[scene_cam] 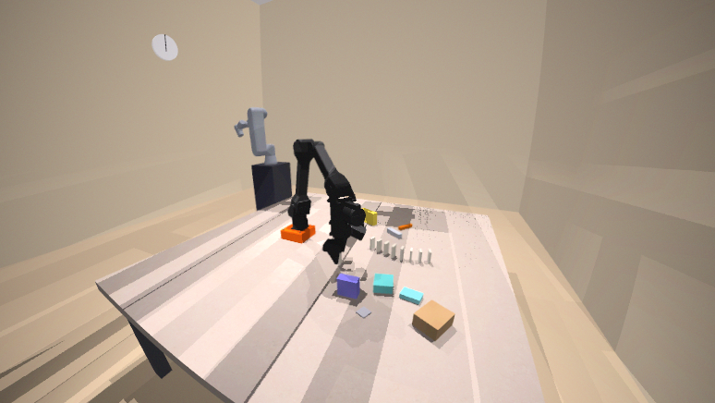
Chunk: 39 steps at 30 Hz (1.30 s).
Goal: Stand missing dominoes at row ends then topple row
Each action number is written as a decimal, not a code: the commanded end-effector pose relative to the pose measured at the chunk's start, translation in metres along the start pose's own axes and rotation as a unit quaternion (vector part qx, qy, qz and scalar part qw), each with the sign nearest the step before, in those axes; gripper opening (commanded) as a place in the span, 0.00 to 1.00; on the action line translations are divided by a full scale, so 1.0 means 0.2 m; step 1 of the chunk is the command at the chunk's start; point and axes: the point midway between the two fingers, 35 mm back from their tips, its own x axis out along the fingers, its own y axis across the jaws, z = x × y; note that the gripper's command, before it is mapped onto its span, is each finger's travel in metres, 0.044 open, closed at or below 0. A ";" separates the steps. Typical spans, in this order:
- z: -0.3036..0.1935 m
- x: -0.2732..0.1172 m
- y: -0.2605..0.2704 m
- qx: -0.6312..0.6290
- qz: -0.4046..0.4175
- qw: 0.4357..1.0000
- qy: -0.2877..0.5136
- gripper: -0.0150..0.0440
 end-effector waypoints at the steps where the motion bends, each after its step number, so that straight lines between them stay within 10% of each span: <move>1: 0.00 0.01 0.01 -0.001 0.002 1.000 -0.001 0.82; 10: 0.00 0.01 0.01 -0.001 0.002 1.000 -0.001 0.44; 20: 0.00 0.00 0.00 -0.001 0.002 1.000 -0.001 0.44; 30: 0.00 -0.66 0.00 0.000 0.001 1.000 0.001 0.44; 39: 0.10 -0.68 0.14 0.053 0.001 0.999 -0.001 0.44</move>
